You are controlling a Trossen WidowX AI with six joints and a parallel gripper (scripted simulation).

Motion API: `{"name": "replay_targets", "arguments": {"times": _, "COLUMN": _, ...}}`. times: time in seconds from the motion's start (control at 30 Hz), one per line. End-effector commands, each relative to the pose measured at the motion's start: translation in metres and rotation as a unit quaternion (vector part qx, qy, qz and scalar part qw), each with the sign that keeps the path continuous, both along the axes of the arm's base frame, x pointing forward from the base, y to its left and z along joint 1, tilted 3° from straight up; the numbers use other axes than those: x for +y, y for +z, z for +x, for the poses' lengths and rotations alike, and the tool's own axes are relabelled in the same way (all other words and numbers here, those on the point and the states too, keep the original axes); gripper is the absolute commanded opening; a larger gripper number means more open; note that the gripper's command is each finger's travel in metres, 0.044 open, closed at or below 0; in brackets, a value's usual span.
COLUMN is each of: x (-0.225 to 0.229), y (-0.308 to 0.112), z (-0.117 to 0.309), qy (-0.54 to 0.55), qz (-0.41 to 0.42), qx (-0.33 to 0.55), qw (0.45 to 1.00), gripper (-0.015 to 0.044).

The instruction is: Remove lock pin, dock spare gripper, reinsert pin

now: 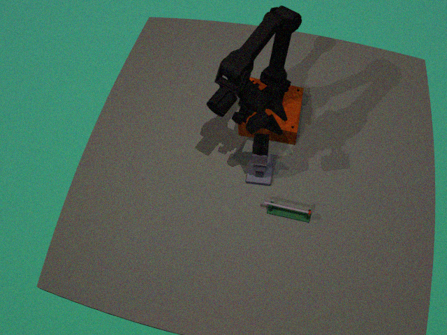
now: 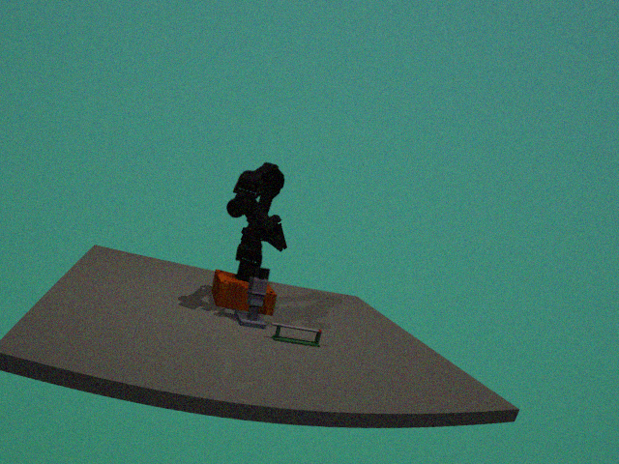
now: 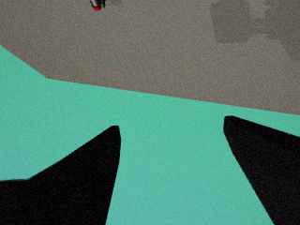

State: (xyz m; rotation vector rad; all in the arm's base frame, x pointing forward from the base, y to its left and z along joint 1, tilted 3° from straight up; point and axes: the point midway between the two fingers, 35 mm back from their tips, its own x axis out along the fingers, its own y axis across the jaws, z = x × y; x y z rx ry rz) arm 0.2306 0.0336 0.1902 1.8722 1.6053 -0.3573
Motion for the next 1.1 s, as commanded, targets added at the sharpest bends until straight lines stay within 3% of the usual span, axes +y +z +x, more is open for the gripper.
{"name": "replay_targets", "arguments": {"times": 0.0, "x": 0.036, "y": 0.003, "z": -0.021, "qy": 0.001, "qz": 0.008, "qx": -0.002, "qw": 1.0, "gripper": 0.0204}}
{"name": "replay_targets", "arguments": {"times": 0.03, "x": 0.043, "y": 0.003, "z": -0.026, "qy": 0.002, "qz": 0.011, "qx": -0.002, "qw": 1.0, "gripper": 0.018}}
{"name": "replay_targets", "arguments": {"times": 0.23, "x": 0.049, "y": 0.003, "z": -0.03, "qy": 0.009, "qz": 0.008, "qx": -0.008, "qw": 1.0, "gripper": 0.018}}
{"name": "replay_targets", "arguments": {"times": 0.33, "x": 0.046, "y": 0.0, "z": -0.013, "qy": 0.105, "qz": -0.065, "qx": -0.076, "qw": 0.989, "gripper": 0.018}}
{"name": "replay_targets", "arguments": {"times": 0.43, "x": 0.044, "y": -0.006, "z": 0.01, "qy": 0.241, "qz": -0.149, "qx": -0.158, "qw": 0.946, "gripper": 0.018}}
{"name": "replay_targets", "arguments": {"times": 0.57, "x": 0.045, "y": -0.017, "z": 0.043, "qy": 0.43, "qz": -0.231, "qx": -0.252, "qw": 0.836, "gripper": 0.018}}
{"name": "replay_targets", "arguments": {"times": 0.73, "x": 0.053, "y": -0.036, "z": 0.086, "qy": 0.653, "qz": -0.278, "qx": -0.331, "qw": 0.622, "gripper": 0.018}}
{"name": "replay_targets", "arguments": {"times": 1.07, "x": 0.071, "y": -0.058, "z": 0.13, "qy": 0.832, "qz": -0.254, "qx": -0.358, "qw": 0.338, "gripper": 0.018}}
